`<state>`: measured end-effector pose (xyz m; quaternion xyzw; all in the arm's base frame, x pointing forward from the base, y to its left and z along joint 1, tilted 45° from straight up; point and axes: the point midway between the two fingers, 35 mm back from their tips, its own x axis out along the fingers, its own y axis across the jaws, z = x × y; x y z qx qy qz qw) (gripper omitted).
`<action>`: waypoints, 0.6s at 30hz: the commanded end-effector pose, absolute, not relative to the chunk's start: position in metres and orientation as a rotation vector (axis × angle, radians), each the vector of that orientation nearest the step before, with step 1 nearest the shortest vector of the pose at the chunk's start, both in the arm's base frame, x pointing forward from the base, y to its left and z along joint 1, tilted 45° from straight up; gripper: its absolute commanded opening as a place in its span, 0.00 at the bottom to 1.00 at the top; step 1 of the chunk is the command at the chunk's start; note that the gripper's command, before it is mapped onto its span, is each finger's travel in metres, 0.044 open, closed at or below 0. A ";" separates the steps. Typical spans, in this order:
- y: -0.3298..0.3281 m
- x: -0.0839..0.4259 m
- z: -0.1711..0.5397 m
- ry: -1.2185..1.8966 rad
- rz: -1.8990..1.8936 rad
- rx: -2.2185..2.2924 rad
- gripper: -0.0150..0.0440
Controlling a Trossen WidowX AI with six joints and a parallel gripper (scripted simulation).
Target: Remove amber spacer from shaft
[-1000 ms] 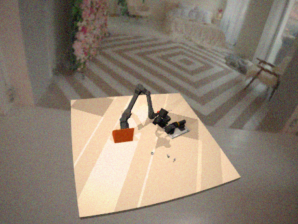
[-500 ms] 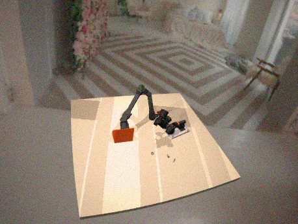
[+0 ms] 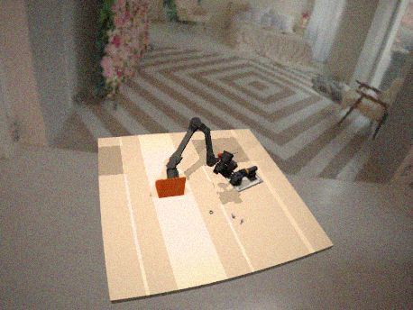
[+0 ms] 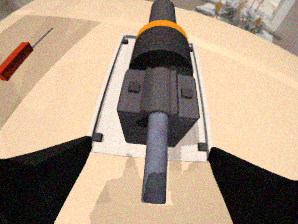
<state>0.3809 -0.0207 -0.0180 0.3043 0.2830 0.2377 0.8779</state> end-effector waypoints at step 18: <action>-0.019 0.384 -0.019 0.590 0.489 0.636 1.00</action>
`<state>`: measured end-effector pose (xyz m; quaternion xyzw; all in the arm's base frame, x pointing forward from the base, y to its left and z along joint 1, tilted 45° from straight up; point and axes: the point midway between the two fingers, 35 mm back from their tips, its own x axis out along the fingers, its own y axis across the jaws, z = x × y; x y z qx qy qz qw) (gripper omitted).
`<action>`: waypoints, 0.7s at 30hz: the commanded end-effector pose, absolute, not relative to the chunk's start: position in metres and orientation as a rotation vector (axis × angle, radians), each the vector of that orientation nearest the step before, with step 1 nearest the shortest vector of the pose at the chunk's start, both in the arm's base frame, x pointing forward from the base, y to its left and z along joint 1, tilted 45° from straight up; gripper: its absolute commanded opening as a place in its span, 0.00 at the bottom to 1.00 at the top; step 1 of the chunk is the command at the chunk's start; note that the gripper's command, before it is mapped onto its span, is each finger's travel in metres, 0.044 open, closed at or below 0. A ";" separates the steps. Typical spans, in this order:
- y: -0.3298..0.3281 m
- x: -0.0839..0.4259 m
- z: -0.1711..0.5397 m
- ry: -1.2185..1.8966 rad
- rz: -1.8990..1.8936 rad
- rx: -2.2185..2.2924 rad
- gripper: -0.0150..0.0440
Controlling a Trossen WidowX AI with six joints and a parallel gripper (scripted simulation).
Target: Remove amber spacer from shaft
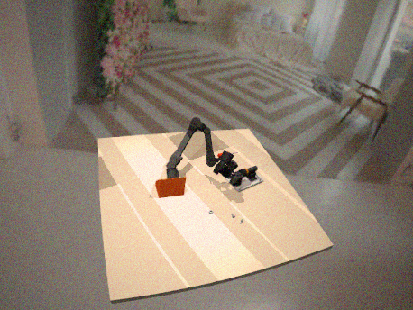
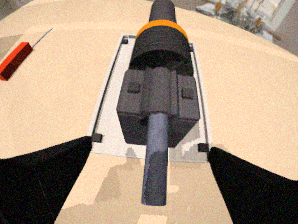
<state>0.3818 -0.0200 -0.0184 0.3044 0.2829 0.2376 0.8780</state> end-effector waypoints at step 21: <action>-0.011 0.395 -0.024 0.589 0.489 0.637 1.00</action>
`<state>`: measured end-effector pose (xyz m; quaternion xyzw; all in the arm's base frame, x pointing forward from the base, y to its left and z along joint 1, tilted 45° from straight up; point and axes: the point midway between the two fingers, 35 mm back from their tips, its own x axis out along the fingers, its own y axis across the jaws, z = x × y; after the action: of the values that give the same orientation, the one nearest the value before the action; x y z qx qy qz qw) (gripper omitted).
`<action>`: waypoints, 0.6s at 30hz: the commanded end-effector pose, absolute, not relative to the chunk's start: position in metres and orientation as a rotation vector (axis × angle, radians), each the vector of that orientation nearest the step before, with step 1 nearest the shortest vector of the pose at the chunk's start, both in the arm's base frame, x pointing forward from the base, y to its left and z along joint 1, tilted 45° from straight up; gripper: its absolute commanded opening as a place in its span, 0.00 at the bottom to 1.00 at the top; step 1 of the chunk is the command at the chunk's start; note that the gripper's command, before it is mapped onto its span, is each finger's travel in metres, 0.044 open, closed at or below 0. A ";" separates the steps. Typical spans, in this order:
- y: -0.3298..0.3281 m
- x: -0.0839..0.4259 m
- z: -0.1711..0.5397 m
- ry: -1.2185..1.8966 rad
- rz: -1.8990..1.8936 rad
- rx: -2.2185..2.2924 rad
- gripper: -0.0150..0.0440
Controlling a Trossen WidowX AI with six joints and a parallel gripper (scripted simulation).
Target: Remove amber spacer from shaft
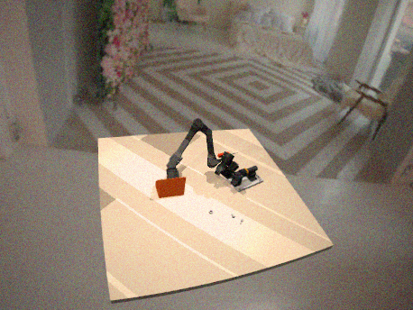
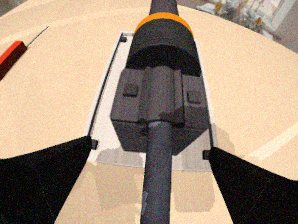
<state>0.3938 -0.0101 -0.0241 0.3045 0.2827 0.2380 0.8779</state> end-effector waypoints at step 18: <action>-0.011 0.395 -0.025 0.589 0.495 0.635 0.82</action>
<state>0.3950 -0.0112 -0.0247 0.3046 0.2821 0.2371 0.8783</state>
